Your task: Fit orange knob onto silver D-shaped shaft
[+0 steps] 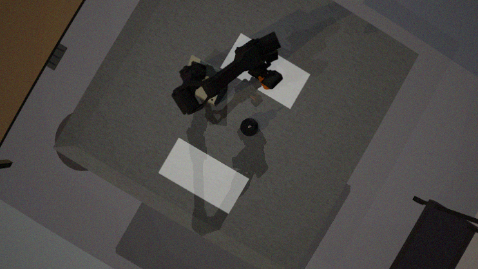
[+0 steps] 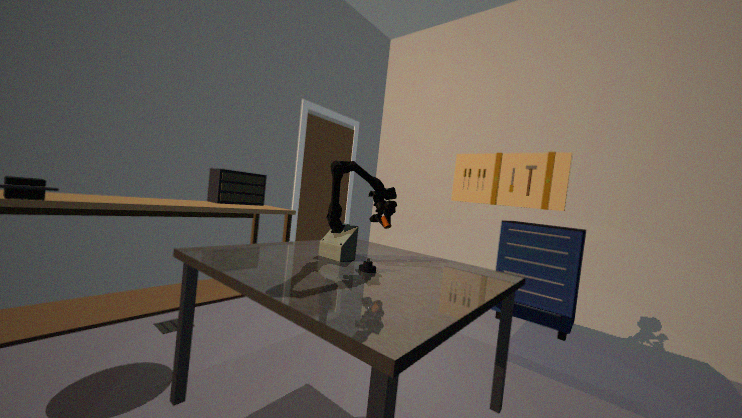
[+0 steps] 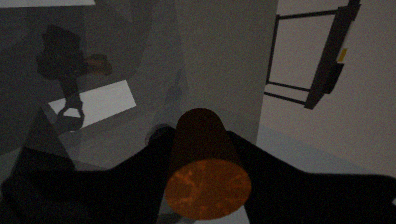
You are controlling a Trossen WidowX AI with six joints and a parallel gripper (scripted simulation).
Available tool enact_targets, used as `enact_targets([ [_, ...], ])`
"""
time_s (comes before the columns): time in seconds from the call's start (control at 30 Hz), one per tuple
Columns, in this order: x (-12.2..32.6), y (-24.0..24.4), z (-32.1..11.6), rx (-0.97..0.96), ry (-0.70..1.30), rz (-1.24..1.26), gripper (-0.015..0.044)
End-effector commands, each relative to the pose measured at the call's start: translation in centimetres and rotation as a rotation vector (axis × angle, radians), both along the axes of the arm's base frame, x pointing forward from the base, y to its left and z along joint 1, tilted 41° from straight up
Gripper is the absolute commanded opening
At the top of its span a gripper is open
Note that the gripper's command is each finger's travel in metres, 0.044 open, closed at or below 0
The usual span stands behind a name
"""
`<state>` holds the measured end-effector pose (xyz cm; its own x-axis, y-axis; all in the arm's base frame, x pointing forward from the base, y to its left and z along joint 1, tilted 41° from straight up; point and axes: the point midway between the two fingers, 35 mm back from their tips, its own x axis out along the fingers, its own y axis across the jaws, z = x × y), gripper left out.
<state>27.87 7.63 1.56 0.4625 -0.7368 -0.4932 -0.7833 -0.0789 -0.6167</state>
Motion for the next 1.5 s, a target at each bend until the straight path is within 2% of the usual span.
enact_targets([
  [0.0,-0.1,1.0,0.4,-0.032,-0.063,0.051,0.0],
  [0.37,-0.8,3.4,1.1,-0.123,-0.213,0.189,0.0],
  [1.0,-1.1,3.4,0.8,-0.175,-0.297,0.266,0.0],
  [1.47,-1.1,3.2,0.7,-0.159,-0.275,0.246,0.0],
])
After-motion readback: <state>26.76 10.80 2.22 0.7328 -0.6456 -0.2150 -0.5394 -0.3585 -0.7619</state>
